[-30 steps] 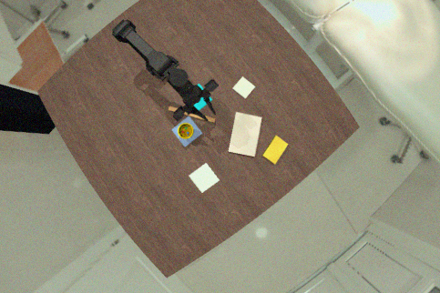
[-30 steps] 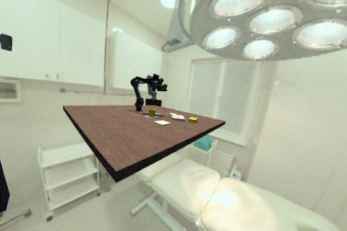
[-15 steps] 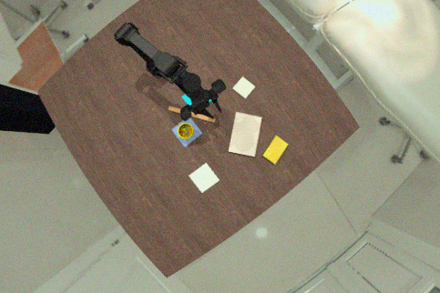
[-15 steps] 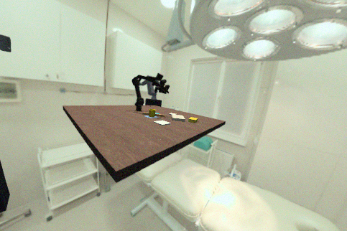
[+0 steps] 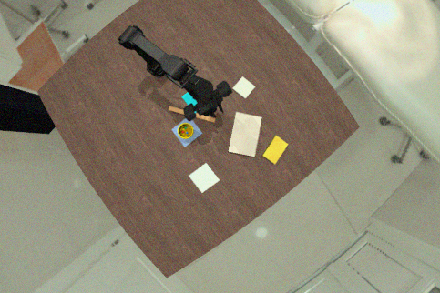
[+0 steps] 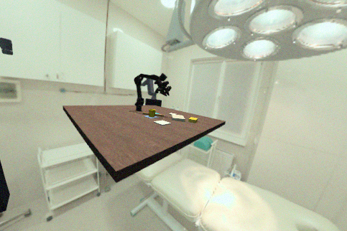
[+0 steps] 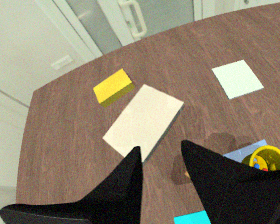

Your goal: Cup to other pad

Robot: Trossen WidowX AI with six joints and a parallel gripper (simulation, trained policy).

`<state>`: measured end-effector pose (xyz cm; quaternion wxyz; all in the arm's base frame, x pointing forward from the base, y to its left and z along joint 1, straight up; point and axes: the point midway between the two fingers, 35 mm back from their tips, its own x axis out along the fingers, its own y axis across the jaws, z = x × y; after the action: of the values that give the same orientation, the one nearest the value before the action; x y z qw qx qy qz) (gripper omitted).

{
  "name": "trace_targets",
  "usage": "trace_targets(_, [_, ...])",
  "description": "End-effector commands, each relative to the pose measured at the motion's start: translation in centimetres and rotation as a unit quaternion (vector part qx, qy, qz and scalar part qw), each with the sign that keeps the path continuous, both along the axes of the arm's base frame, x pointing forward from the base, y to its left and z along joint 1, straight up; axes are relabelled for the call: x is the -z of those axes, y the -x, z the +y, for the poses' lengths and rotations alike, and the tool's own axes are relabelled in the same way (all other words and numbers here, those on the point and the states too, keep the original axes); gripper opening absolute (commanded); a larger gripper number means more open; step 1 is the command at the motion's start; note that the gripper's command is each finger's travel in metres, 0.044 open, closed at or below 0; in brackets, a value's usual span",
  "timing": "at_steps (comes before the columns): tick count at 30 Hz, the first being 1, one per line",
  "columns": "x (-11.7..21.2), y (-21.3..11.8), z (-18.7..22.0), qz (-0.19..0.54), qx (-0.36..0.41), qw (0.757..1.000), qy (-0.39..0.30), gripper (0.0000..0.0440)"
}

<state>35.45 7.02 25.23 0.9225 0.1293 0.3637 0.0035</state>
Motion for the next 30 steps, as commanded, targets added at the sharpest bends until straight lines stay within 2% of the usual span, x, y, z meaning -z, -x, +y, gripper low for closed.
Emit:
trace_targets(1, [0.8, -0.2, 0.0, 0.03, 0.007, 1.0, 0.003, 0.0135])
trace_targets(13, [2.6, -0.1, -0.4, 0.122, 0.011, 0.992, 0.027, 0.0112])
trace_targets(30, [4.8, 0.5, -2.6, 0.244, 0.006, 0.967, 0.074, 0.0124])
